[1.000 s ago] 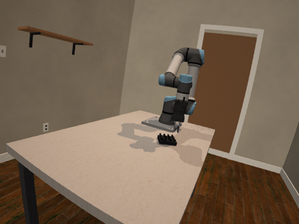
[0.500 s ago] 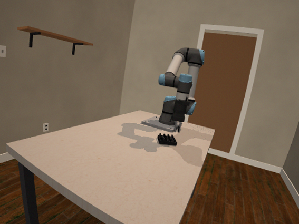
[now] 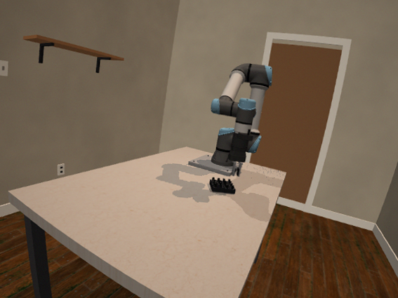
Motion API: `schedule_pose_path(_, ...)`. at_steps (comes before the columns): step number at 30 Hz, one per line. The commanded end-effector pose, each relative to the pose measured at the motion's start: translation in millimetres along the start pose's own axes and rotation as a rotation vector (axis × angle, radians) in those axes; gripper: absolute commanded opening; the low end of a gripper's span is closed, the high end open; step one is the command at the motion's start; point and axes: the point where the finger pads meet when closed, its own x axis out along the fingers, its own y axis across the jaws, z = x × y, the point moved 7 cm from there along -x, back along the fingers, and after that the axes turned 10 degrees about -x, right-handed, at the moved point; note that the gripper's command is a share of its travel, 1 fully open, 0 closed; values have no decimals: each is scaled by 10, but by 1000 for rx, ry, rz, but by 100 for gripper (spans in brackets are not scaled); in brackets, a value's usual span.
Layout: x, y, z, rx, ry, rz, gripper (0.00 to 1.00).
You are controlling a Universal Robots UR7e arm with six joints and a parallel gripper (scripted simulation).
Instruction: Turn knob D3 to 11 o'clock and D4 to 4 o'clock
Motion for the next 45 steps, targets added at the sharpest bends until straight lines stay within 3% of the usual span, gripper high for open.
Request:
schedule_pose_path(1, -1, -1, 12, 1, 0, -1, 46)
schedule_pose_path(45, 64, -3, 17, 1, -3, -3, 46)
